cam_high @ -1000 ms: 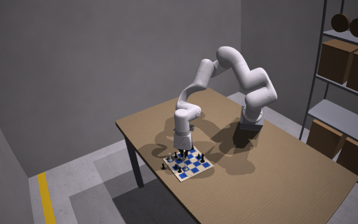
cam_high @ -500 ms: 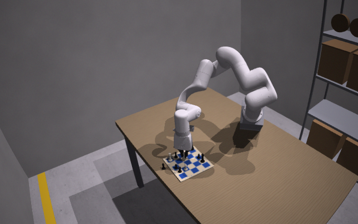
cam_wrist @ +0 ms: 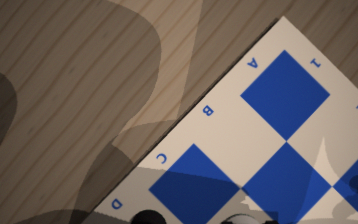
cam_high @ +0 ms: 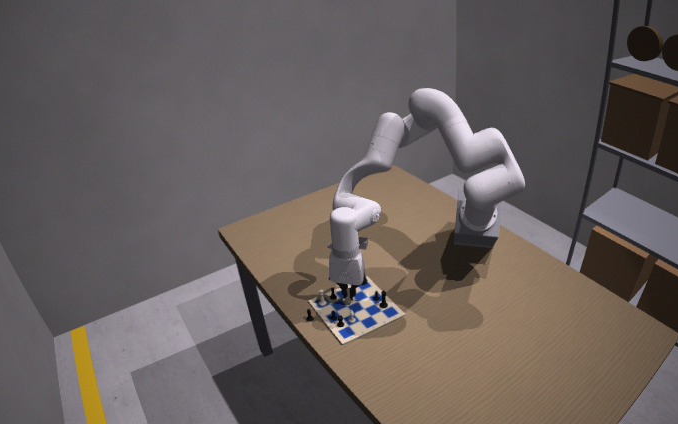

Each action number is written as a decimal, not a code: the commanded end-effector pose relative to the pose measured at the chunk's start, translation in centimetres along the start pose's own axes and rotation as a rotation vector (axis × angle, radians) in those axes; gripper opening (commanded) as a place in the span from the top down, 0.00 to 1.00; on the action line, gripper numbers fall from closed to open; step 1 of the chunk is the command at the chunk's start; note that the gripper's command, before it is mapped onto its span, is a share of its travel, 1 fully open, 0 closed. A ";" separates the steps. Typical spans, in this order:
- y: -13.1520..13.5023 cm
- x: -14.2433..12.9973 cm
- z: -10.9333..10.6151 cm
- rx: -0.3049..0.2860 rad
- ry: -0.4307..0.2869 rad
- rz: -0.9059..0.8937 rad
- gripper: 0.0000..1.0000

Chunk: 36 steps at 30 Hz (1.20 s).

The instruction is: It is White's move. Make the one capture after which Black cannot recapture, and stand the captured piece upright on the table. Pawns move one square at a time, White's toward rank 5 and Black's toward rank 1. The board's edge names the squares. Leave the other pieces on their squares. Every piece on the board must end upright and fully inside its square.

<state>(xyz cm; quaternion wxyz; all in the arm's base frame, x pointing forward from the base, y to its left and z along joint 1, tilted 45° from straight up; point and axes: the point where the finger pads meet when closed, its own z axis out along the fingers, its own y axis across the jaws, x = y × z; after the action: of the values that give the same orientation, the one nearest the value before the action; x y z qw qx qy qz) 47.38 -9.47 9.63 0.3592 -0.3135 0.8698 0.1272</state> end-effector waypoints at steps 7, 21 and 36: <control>-0.1 0.0 -0.1 0.003 -0.001 0.000 1.00; -0.1 0.0 -0.1 0.003 -0.001 0.000 0.91; -0.1 0.0 -0.1 0.003 -0.001 0.000 0.57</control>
<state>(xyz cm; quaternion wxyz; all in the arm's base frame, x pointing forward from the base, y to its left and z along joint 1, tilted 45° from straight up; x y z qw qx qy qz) 47.38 -9.47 9.63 0.3592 -0.3135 0.8698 0.1272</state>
